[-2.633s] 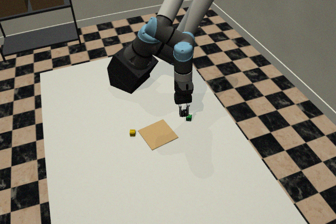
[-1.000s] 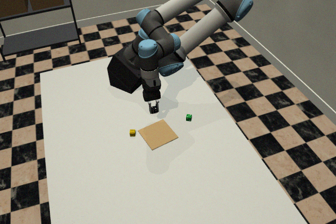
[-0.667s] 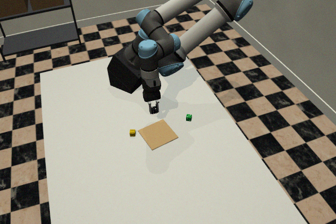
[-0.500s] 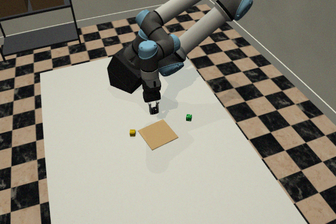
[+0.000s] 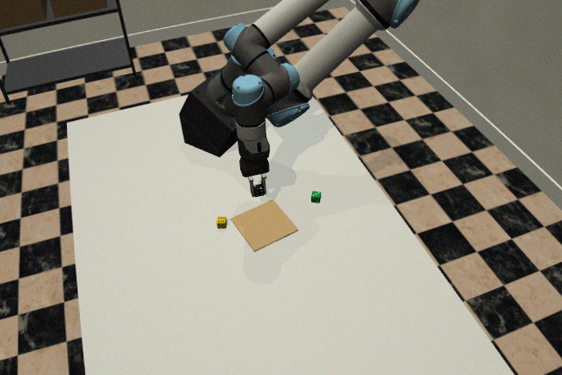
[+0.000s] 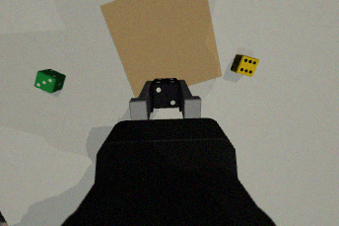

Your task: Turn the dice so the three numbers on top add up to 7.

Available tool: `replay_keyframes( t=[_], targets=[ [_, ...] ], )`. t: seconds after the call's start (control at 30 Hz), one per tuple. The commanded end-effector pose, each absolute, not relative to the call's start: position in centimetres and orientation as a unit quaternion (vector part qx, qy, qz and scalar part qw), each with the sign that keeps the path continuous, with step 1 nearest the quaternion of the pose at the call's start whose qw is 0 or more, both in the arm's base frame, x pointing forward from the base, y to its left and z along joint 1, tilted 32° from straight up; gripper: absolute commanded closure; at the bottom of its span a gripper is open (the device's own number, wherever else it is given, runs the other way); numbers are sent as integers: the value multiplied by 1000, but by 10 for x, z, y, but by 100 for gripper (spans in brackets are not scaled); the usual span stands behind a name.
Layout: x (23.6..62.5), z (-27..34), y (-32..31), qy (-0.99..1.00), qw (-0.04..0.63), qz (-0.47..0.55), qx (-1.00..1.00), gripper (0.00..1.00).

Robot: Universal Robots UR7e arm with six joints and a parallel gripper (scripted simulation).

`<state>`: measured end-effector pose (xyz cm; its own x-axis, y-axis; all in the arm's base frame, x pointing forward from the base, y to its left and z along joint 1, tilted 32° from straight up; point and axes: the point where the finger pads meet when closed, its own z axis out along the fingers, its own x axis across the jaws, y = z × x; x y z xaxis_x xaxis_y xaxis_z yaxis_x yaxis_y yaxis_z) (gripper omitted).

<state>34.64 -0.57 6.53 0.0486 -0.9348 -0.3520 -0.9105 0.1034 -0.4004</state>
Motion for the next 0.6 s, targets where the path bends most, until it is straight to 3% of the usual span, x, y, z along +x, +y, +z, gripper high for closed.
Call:
replay_keyframes(
  t=[0.0, 0.57],
  targets=[
    [352, 56, -3, 690, 275, -22, -669, 51],
    [365, 27, 9, 690, 275, -22, -669, 51]
  ],
)
